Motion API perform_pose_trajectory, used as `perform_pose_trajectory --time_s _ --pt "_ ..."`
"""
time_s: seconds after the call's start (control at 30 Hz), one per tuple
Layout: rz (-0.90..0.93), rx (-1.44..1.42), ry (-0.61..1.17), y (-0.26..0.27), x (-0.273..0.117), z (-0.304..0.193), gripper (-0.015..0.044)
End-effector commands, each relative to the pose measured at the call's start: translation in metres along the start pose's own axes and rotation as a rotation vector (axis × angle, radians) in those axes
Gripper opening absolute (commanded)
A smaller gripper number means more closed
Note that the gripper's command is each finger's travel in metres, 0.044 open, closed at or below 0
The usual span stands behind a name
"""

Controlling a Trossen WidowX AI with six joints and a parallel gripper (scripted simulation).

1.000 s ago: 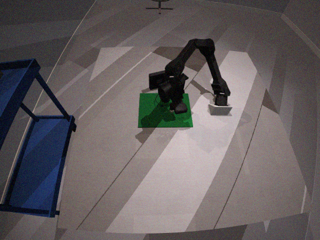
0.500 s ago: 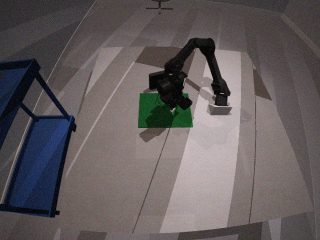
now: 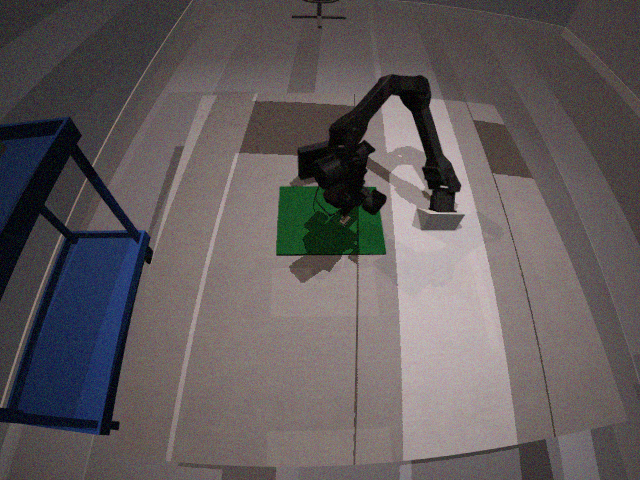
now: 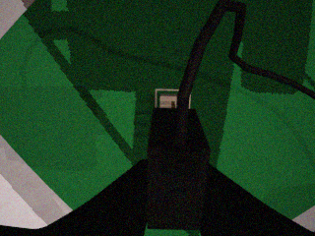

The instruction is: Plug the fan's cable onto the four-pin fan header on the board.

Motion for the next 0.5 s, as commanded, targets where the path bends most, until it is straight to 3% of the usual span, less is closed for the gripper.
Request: perform_pose_trajectory --time_s 0.0,0.47 --pt "-0.005 -0.009 0.001 -0.0014 -0.0009 -0.0029 0.0" --pt "-0.005 -0.01 0.001 -0.0021 -0.0009 -0.0049 0.0"
Point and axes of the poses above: the point midway between the two fingers, 35 mm back from their tips, its own x axis out along the fingers, its own y axis across the jaws, z = x × y, the point moved 8 cm from there along -x, back along the fingers, and after that the axes turned 15 degrees about x, right-handed, at the moved point
